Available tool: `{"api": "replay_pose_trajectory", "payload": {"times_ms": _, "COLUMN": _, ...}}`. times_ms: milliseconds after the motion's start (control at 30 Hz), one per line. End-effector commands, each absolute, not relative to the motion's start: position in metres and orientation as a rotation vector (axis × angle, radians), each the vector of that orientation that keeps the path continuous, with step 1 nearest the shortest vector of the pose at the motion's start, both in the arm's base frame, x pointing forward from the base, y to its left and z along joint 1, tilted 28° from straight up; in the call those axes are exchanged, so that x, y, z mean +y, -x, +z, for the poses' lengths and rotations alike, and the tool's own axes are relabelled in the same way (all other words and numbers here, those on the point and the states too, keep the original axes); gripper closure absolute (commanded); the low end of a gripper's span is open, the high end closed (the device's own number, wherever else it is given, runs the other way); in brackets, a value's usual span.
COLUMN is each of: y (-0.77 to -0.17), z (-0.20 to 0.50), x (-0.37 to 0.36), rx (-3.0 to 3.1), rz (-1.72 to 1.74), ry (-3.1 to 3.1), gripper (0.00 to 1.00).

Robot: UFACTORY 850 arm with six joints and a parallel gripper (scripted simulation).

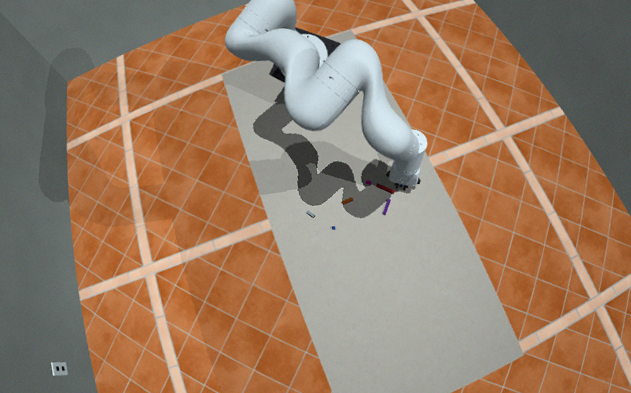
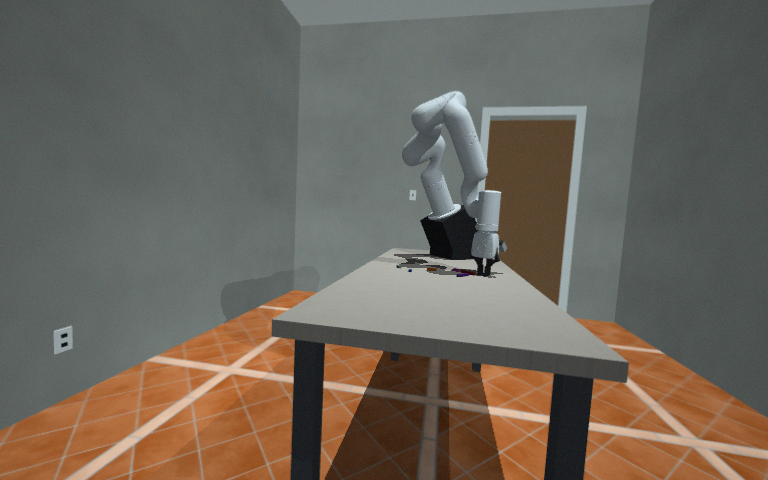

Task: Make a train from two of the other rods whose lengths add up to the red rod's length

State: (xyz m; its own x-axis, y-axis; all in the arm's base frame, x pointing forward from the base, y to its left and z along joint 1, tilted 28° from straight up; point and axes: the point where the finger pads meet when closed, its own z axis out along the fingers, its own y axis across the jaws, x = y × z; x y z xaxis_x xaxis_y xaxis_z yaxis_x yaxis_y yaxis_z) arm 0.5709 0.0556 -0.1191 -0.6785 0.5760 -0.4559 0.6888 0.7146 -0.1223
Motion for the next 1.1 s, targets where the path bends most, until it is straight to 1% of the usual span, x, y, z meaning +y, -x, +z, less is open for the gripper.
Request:
{"api": "replay_pose_trajectory", "payload": {"times_ms": 0, "y": -0.5715, "z": -0.1186, "x": 0.0561, "rx": 2.533, "rz": -0.4, "ry": -0.978, "gripper": 0.76}}
{"api": "replay_pose_trajectory", "payload": {"times_ms": 767, "y": -0.5715, "z": -0.1186, "x": 0.0561, "rx": 2.533, "rz": -0.4, "ry": -0.978, "gripper": 0.76}}
{"api": "replay_pose_trajectory", "payload": {"times_ms": 800, "y": -0.5715, "z": -0.1186, "x": 0.0561, "rx": 2.533, "rz": -0.4, "ry": -0.978, "gripper": 0.96}}
{"api": "replay_pose_trajectory", "payload": {"times_ms": 1067, "y": -0.5715, "z": -0.1186, "x": 0.0561, "rx": 2.533, "rz": -0.4, "ry": -0.978, "gripper": 0.96}}
